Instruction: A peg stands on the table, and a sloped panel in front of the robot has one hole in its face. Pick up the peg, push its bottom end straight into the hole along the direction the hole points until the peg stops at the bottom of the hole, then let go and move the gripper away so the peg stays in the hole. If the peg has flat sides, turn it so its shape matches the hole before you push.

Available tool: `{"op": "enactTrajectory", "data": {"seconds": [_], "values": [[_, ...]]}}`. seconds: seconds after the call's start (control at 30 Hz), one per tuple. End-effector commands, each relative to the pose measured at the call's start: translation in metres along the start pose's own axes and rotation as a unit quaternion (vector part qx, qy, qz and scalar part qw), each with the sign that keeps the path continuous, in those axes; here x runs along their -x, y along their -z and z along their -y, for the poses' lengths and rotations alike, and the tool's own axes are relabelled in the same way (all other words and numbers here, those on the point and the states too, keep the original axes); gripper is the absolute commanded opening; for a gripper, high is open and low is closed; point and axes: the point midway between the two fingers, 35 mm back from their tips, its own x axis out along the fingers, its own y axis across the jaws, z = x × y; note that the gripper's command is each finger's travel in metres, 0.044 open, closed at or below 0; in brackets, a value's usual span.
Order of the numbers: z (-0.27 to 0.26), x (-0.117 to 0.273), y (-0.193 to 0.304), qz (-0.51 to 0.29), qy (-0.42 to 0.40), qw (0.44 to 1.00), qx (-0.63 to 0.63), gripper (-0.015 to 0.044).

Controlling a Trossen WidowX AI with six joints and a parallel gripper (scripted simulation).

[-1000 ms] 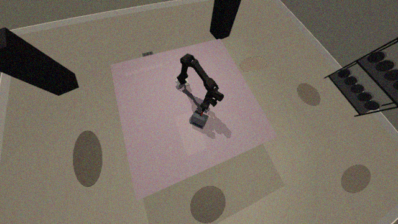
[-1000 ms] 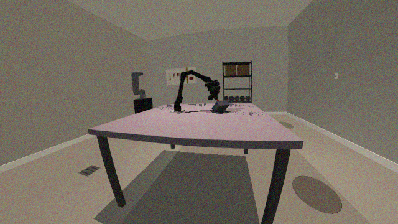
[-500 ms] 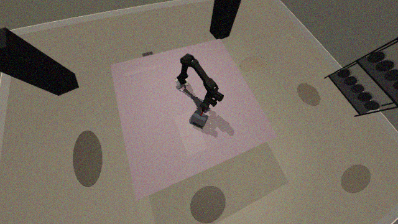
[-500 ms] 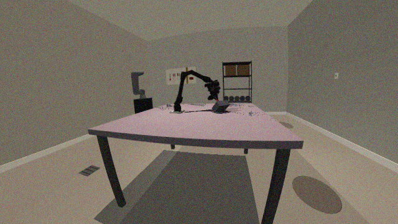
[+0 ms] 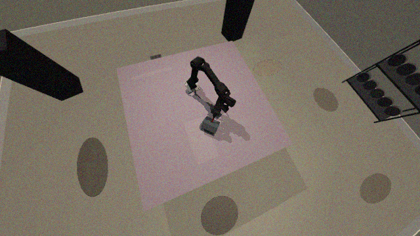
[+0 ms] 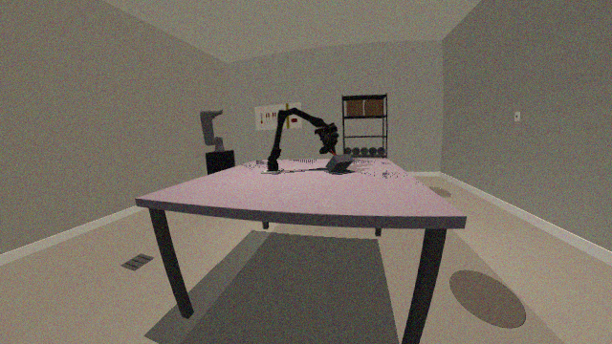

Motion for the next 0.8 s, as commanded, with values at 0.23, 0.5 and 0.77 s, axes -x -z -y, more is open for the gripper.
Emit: {"op": "enactTrajectory", "data": {"seconds": [0.23,0.5,0.77], "values": [[-0.0014,-0.0050,0.0015,0.000,-0.001,1.000,0.002,0.0000],[-0.0016,-0.0079,0.0014,0.000,0.000,1.000,0.002,0.0000],[-0.0015,-0.0117,0.0012,0.000,0.000,1.000,0.002,0.0000]]}}
